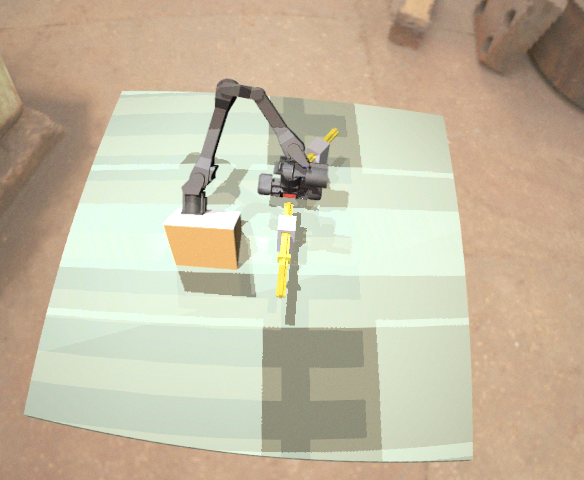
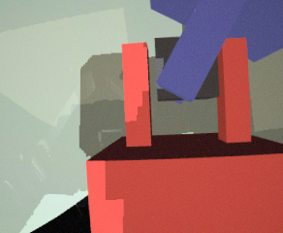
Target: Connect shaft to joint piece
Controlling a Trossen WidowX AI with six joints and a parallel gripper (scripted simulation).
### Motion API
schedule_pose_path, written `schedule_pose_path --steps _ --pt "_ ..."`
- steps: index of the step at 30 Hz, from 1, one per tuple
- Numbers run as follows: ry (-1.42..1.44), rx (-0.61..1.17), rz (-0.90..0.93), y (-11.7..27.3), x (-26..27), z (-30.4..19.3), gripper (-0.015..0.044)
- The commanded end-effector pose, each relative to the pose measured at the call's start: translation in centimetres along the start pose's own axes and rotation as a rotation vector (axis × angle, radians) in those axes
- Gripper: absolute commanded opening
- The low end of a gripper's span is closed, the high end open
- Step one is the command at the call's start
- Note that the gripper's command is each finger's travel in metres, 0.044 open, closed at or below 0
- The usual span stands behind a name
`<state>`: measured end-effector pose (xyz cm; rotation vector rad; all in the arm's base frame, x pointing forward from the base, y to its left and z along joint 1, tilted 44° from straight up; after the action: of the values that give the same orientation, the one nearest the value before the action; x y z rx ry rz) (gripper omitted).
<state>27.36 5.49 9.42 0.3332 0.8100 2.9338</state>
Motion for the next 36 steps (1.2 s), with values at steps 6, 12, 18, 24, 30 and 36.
schedule_pose_path --steps 6,12,18,24,30,36 --pt "-0.003 0.001 0.0 0.0 0.0 0.0 0.0199" --pt "-0.003 0.001 0.0 0.0 0.0 0.0 0.0357" --pt "-0.003 0.001 0.0 0.0 0.0 0.0 0.044" --pt "-0.003 0.001 0.0 0.0 0.0 0.0 0.044" --pt "-0.003 0.023 -0.002 0.0 0.0 0.2 0.044" --pt "-0.001 0.216 -0.03 0.7 0.2 1.9 0.044"
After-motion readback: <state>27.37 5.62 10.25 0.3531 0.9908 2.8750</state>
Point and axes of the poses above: the point midway between the two fingers, 35 mm back from their tips, its own y axis back along the fingers, its own x axis across the jaws, z = x × y, the point moved 7 cm from there along y, back along the fingers, and after that the axes turned 12 degrees about -y, right-handed, at the moved point
